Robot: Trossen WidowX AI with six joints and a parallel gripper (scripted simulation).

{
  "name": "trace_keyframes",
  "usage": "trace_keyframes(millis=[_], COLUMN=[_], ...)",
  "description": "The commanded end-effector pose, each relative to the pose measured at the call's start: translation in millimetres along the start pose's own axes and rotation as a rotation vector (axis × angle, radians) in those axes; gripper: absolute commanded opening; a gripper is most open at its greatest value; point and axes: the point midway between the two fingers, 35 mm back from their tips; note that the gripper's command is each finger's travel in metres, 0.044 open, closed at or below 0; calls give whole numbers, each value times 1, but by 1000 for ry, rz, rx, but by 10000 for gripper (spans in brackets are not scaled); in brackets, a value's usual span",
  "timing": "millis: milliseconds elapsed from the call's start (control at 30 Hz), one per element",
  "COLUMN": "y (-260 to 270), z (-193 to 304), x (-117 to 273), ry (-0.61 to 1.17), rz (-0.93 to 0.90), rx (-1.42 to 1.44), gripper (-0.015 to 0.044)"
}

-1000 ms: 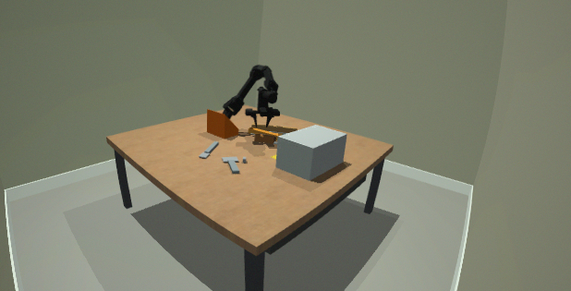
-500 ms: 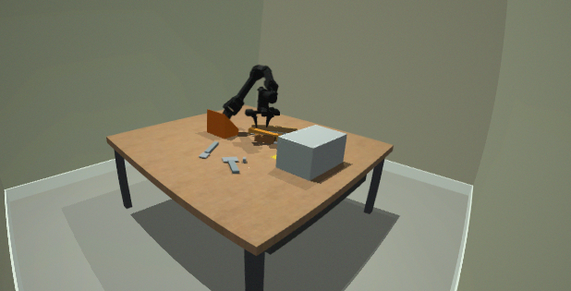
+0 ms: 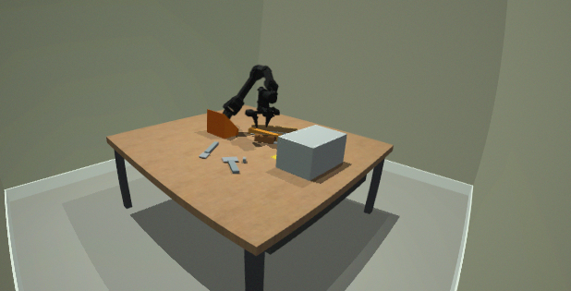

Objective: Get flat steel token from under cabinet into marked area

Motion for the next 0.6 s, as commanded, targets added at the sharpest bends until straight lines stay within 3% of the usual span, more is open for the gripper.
trace_keyframes(millis=[0, 567], y=[0, 0], z=[0, 0], x=[0, 0], ry=[0, 0], rz=[2, 2], rx=[31, 165], gripper=[270, 270])
Point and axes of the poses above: the point midway between the two fingers, 35 mm back from their tips, its own x axis back along the fingers, its own y axis across the jaws, z = x × y, and after that the axes turned 13 degrees about -x, right-handed
